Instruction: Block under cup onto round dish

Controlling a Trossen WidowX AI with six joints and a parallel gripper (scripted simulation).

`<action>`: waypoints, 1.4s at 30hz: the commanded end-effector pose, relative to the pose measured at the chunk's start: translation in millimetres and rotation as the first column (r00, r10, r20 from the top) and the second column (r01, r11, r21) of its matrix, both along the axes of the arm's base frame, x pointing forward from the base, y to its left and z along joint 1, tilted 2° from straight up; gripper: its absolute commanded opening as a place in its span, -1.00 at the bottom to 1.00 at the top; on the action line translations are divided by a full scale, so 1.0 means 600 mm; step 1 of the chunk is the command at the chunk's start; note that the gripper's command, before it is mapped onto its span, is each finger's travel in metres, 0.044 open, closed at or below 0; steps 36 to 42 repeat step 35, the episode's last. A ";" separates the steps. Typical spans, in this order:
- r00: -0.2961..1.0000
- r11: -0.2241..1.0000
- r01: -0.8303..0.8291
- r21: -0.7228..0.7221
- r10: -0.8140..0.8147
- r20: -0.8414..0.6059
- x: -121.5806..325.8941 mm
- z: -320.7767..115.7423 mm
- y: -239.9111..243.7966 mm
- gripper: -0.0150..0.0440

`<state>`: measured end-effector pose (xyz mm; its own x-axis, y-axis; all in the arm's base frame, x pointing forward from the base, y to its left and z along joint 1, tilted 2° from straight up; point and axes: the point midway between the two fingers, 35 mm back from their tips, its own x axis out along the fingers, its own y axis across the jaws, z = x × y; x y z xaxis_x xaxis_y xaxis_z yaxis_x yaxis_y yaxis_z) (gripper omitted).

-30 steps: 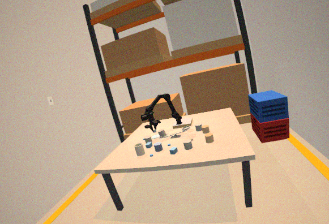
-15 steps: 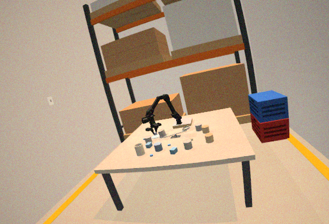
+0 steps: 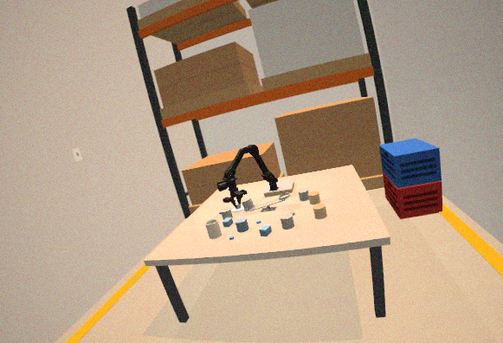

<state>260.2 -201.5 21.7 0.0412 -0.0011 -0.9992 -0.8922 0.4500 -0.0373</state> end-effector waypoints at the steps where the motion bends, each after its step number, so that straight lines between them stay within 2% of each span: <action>1: 1.000 1.000 0.000 -0.001 0.000 0.001 0.000 0.001 0.000 0.13; 9: 1.000 1.000 0.000 -0.001 0.000 0.001 0.000 0.001 0.000 0.84; 11: 1.000 1.000 -0.001 0.000 0.001 0.002 0.001 0.022 -0.001 1.00; 14: 1.000 1.000 -0.004 0.004 0.004 0.003 -0.002 0.091 0.000 1.00; 21: 1.000 1.000 -0.004 0.004 0.004 0.003 -0.003 0.100 0.000 1.00; 25: 1.000 1.000 0.001 -0.002 -0.001 0.003 -0.008 0.165 0.001 1.00; 42: 1.000 1.000 0.001 -0.002 -0.001 0.003 -0.008 0.169 0.001 1.00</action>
